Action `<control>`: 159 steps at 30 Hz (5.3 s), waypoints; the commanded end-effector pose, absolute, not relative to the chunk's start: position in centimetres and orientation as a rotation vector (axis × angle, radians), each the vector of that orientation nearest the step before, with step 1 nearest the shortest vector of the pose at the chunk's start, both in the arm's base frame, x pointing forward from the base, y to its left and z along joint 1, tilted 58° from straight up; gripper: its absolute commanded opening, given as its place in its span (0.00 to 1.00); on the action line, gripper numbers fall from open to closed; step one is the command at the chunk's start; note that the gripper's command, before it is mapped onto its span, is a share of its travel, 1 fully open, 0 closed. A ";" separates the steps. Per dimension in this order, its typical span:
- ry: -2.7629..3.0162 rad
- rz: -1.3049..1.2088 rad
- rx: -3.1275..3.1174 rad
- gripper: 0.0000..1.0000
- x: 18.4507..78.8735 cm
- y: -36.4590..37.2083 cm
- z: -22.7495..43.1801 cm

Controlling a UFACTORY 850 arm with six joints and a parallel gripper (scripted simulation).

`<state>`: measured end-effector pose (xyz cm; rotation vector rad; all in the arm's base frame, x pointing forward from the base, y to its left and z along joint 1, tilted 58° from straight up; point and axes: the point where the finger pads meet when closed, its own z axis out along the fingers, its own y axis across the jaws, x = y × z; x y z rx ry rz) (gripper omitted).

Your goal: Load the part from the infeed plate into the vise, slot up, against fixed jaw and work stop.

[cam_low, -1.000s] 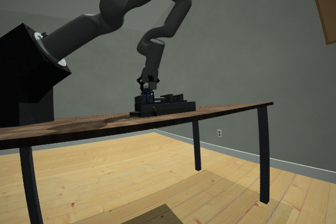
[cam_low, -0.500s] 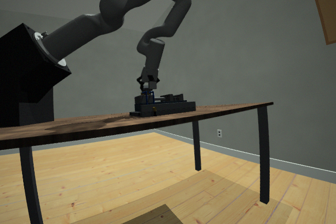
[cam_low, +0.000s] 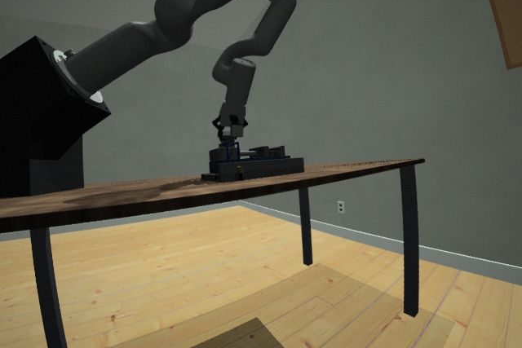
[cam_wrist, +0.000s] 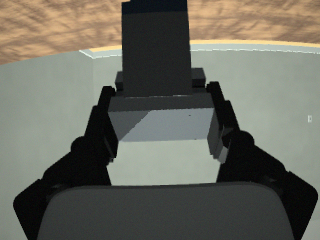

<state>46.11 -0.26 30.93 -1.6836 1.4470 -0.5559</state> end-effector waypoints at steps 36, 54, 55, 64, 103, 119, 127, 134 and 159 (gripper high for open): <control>1.446 -0.556 -1.684 0.00 44.8 0.6 31.9; 1.446 -0.556 -1.684 0.00 44.6 0.8 32.1; 1.446 -0.556 -1.684 0.00 44.6 0.8 32.1; 1.446 -0.556 -1.684 0.00 44.6 0.8 32.1; 1.508 -0.638 -1.677 0.00 44.6 0.8 32.1; 1.579 -0.732 -1.666 0.00 44.5 1.0 32.1; 1.608 -0.774 -1.660 0.00 44.5 1.0 32.1; 1.642 -0.820 -1.653 0.00 44.5 1.1 32.1; 1.763 -0.993 -1.618 0.00 44.6 1.3 32.1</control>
